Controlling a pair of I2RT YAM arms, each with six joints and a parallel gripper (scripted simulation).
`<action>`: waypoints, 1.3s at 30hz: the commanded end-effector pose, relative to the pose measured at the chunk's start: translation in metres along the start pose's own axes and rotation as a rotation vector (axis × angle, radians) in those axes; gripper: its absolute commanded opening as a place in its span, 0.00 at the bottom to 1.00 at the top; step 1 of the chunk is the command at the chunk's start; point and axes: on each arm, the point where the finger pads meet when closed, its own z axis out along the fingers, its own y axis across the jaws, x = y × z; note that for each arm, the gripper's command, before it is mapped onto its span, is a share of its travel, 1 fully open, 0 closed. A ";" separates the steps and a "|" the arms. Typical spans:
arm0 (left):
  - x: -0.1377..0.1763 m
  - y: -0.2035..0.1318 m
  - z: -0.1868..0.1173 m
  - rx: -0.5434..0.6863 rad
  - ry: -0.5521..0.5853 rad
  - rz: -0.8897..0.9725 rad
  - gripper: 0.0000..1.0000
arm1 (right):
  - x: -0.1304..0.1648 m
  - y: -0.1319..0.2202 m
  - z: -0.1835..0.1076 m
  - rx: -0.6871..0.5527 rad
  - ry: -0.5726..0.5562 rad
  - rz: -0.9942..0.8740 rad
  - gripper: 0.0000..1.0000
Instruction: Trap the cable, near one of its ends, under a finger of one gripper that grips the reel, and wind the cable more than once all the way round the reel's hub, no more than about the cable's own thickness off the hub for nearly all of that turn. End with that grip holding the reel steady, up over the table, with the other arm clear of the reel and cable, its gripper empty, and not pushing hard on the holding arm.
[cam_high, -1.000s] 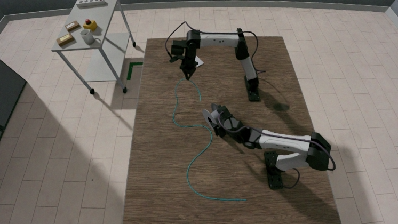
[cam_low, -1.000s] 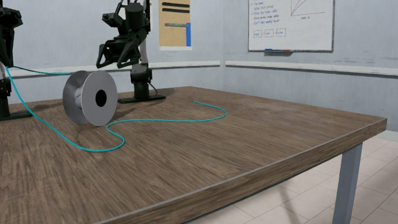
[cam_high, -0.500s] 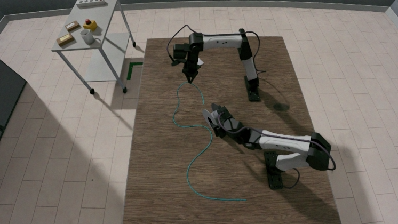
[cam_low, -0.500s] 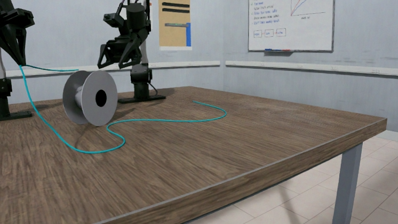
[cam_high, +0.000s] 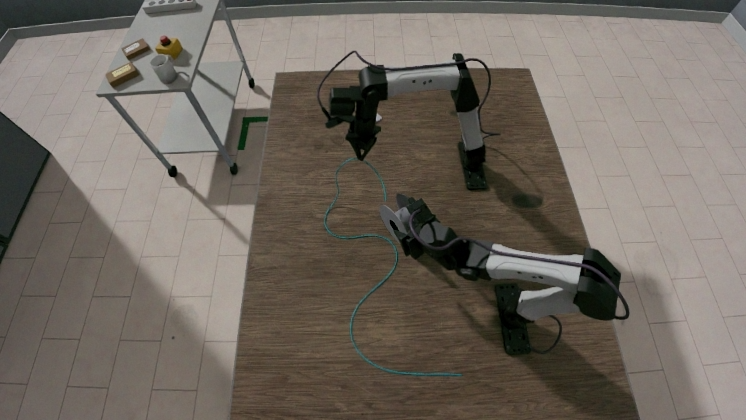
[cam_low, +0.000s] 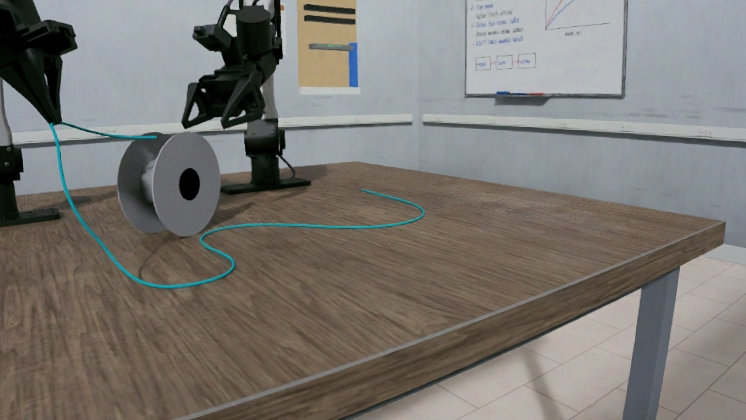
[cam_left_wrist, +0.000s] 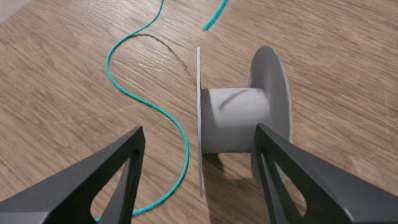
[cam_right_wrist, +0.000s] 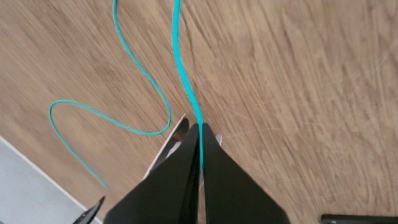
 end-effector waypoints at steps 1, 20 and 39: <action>0.002 0.000 -0.001 0.005 -0.007 0.004 0.75 | 0.007 0.008 -0.011 -0.022 -0.047 -0.007 0.00; -0.007 0.003 -0.002 0.000 -0.013 0.007 0.75 | 0.030 0.018 -0.006 -0.020 -0.043 -0.005 0.00; -0.004 0.003 -0.001 0.002 -0.006 0.004 0.75 | 0.055 0.034 0.001 -0.024 -0.045 -0.006 0.00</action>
